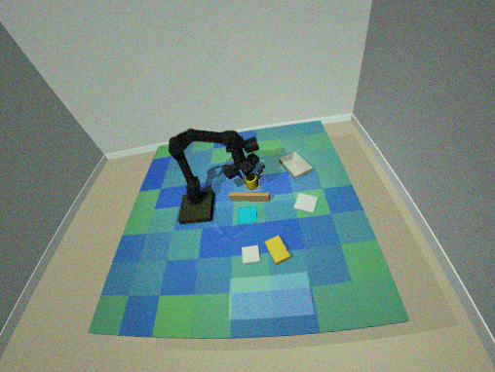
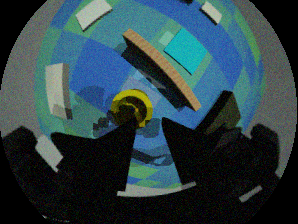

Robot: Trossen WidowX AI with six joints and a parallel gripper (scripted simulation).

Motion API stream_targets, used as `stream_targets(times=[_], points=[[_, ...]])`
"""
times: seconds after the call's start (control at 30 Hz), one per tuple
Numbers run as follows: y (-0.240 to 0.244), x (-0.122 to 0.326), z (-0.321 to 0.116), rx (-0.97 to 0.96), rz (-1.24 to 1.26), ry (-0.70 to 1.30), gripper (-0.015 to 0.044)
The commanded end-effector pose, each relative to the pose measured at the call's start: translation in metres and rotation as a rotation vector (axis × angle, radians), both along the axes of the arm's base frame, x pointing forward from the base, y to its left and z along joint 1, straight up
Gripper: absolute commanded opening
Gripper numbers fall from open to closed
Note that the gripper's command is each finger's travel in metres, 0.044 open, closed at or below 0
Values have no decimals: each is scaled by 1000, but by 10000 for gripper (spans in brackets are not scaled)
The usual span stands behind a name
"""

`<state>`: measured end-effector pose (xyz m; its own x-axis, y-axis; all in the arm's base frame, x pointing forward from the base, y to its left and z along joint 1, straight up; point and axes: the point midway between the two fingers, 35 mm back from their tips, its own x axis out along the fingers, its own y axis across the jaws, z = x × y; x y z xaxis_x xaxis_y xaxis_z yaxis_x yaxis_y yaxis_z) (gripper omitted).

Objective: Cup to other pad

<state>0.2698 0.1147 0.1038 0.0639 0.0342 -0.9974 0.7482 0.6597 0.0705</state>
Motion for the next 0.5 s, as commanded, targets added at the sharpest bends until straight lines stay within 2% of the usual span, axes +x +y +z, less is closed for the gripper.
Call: stream_targets(times=[0.0,0.47], points=[[-1,-1,-1,-19,-34,36,167],[-1,1,-18,-19,-34,36,167]])
